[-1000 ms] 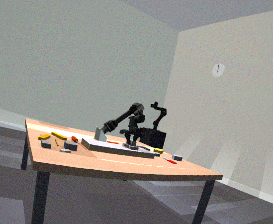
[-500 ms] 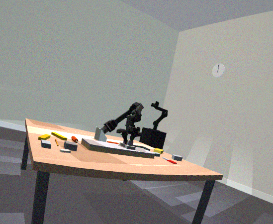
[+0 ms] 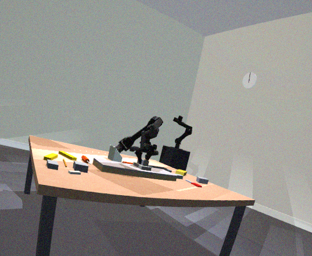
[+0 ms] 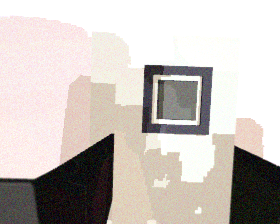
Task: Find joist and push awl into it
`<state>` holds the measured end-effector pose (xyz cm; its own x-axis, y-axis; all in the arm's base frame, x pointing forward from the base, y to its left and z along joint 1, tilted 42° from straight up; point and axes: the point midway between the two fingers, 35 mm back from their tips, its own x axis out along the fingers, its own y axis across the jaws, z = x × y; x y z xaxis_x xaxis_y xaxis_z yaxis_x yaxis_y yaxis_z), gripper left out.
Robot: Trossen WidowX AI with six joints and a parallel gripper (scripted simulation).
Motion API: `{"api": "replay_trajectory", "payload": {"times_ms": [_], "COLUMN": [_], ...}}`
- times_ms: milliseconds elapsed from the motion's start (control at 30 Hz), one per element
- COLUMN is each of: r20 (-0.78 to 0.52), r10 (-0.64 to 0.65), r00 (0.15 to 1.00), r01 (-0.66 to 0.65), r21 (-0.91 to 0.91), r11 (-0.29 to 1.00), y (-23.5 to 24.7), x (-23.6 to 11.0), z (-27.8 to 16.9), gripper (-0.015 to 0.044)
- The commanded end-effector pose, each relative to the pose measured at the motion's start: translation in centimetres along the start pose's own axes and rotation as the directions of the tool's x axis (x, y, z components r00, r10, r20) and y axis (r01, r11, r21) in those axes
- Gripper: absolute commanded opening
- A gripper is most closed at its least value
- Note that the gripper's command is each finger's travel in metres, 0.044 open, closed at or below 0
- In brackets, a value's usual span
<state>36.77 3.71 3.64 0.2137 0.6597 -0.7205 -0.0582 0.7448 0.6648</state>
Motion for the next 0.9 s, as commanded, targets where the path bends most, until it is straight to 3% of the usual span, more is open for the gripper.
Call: {"api": "replay_trajectory", "payload": {"times_ms": [0, 867], "r20": [0.0, 0.001], "r10": [-0.002, -0.005], "r00": [1.0, 1.0], "r01": [0.002, 0.005], "r21": [0.001, 0.001], "r11": [1.0, 1.0], "y": [-1.1, -5.6], "x": [0.1, 0.0], "z": [0.1, 0.0], "gripper": [0.0, 0.0]}}
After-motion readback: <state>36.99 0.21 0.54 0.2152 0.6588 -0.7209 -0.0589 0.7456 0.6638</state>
